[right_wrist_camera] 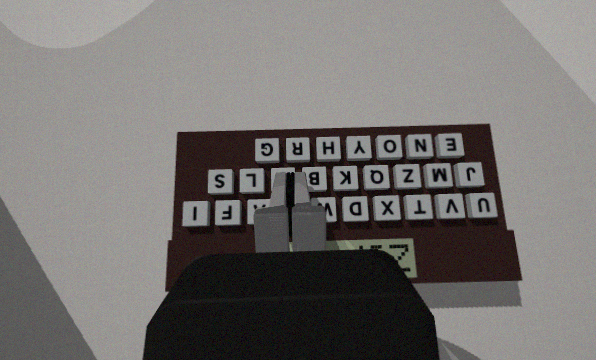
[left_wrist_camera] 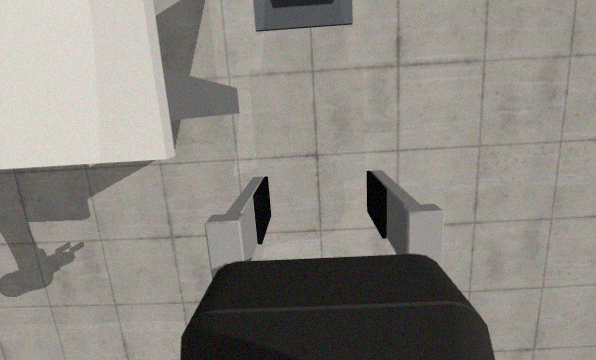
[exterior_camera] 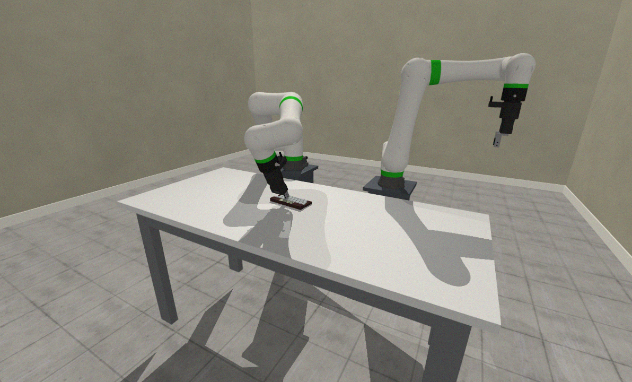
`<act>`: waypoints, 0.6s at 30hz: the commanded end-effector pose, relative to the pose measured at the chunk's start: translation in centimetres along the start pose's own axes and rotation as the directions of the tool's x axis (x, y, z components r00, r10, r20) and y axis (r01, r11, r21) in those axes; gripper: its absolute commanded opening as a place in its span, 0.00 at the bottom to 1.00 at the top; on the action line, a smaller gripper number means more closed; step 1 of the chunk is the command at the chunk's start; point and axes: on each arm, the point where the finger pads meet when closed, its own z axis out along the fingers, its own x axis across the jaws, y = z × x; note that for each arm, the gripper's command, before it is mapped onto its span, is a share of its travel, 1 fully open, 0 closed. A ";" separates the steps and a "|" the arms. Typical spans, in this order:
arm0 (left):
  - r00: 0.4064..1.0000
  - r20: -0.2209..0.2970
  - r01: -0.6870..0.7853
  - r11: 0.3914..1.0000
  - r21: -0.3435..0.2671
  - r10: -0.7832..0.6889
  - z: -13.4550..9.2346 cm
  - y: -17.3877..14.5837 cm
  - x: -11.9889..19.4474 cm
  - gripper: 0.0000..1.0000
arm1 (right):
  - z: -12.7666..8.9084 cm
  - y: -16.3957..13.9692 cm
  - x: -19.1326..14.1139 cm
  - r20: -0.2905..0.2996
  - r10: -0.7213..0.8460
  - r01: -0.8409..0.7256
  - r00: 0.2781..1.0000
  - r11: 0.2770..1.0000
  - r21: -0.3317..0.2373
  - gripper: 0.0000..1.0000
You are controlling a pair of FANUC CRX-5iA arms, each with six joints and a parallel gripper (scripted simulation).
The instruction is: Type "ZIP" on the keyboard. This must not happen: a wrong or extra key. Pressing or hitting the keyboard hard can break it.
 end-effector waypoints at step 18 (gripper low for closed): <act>1.000 0.000 0.000 1.000 -0.002 0.000 -0.1 0.0 0.0 1.00 | -1.1 -0.5 0.0 -0.001 -0.001 0.001 1.000 1.000 -0.003 0.00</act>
